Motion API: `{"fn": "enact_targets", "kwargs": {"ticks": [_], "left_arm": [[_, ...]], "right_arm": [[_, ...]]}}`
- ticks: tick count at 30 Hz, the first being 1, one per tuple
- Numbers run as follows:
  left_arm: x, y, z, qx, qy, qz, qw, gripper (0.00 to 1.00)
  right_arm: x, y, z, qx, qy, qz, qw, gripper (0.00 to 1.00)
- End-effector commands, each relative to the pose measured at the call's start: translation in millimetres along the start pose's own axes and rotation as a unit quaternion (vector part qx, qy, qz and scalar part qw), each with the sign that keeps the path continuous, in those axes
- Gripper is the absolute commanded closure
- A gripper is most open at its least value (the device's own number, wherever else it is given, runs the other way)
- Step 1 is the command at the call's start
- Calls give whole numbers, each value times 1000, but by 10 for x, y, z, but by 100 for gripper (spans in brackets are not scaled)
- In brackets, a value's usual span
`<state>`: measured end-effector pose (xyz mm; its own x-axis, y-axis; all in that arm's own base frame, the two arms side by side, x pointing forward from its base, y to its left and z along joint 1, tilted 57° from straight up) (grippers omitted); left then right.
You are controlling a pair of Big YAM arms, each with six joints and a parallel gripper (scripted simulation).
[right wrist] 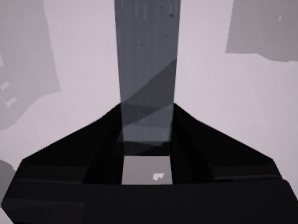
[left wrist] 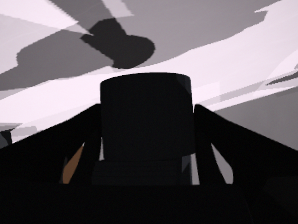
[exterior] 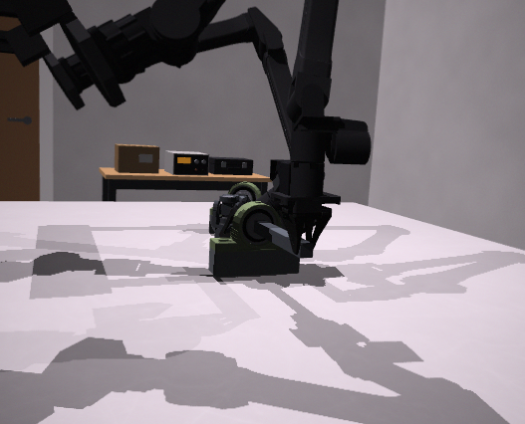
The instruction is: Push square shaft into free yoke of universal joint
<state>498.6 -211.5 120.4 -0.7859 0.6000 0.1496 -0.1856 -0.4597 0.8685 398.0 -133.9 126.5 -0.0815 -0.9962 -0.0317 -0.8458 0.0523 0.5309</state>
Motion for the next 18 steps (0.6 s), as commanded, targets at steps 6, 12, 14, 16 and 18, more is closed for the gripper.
{"fn": "enact_targets", "kwargs": {"ticks": [6, 12, 14, 16, 18], "left_arm": [[21, 96, 50, 25, -50, -27, 998, 53], [11, 121, -5, 43, -77, -38, 995, 53], [21, 118, -7, 51, -87, -40, 994, 53], [21, 113, 0, 57, -93, -44, 993, 53], [21, 113, 0, 57, -93, -44, 993, 53]], "right_arm": [[-8, -6, -17, 3, 0, -1, 1000, 81], [-8, -6, -17, 3, 0, -1, 1000, 81], [-8, -6, -17, 3, 0, -1, 1000, 81], [-8, -6, -17, 3, 0, -1, 1000, 81], [-8, -6, -17, 3, 0, -1, 1000, 81]]}}
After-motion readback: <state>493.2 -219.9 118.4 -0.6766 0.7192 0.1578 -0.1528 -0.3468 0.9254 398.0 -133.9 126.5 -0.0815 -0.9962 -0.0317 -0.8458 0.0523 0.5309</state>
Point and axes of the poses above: on each arm, the point where the finger pads meet when closed, its own y axis back along the fingers, its own z axis across the jaws, x = y × z, the point moved 2 cm from there along y, back along the fingers, and after that the axes turned 3 degrees about -y, right-handed, at the moved point
